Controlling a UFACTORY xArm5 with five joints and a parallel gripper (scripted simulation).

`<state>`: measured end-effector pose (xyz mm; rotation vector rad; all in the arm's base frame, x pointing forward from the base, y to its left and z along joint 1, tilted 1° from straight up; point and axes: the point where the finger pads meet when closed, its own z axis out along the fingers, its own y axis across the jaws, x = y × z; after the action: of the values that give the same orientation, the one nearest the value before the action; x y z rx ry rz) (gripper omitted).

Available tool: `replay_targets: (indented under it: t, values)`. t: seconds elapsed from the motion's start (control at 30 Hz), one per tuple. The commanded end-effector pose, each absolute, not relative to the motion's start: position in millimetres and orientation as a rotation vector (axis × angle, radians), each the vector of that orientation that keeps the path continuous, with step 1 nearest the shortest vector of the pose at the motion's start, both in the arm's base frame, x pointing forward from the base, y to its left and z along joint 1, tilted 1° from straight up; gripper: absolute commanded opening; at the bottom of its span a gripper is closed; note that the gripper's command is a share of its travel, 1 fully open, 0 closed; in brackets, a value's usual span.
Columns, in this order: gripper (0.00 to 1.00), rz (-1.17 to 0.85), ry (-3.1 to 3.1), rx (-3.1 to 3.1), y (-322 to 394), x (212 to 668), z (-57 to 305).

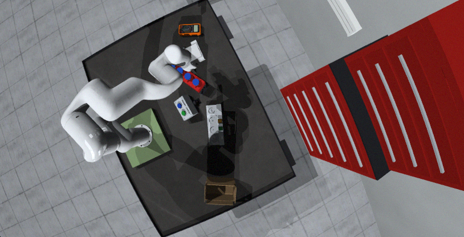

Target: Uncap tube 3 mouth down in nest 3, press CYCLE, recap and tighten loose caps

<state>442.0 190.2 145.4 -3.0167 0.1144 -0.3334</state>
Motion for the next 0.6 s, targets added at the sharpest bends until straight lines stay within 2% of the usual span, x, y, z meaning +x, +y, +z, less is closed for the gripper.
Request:
replay_targets:
  t: [0.0,0.3,0.57]
  values:
    - [0.46,-0.338,0.114,-3.015,190.6,443.0,146.9]
    - [0.46,-0.337,0.089,-3.016,182.8,440.0,146.8]
    - [0.46,-0.275,0.087,-3.066,156.7,446.3,164.6]
